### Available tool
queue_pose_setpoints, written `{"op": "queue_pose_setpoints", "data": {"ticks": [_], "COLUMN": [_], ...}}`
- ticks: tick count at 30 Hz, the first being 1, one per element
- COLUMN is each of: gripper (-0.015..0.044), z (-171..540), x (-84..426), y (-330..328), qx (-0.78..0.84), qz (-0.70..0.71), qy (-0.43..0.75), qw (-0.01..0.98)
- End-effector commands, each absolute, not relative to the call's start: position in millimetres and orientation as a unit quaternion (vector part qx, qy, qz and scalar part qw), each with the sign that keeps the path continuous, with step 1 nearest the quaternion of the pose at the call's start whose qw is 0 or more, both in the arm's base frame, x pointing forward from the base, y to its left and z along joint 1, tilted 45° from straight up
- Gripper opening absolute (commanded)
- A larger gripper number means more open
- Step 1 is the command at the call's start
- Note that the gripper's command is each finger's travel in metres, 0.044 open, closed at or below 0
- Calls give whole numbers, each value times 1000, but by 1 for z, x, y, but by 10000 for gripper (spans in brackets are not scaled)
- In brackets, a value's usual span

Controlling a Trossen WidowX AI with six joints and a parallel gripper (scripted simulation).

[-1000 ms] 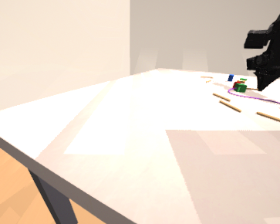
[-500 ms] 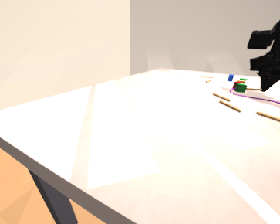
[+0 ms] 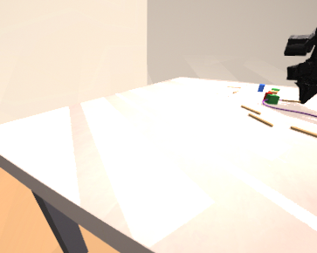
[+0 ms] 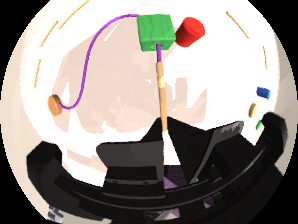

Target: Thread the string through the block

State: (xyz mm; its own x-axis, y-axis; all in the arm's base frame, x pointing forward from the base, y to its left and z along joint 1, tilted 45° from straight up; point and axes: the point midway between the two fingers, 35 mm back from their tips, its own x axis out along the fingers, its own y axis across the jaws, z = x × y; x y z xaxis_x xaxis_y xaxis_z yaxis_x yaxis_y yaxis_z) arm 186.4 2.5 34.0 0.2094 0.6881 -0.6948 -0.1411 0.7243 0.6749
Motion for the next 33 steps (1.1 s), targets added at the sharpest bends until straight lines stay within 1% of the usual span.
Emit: {"op": "queue_pose_setpoints", "data": {"ticks": [1,22,33], "gripper": [0,0,0], "z": [32,30,18], "x": [181,165,156], "y": [3,1,11], "qx": [241,240,238], "qz": [282,284,278], "qy": [564,563,565], "qw": [738,738,739]}}
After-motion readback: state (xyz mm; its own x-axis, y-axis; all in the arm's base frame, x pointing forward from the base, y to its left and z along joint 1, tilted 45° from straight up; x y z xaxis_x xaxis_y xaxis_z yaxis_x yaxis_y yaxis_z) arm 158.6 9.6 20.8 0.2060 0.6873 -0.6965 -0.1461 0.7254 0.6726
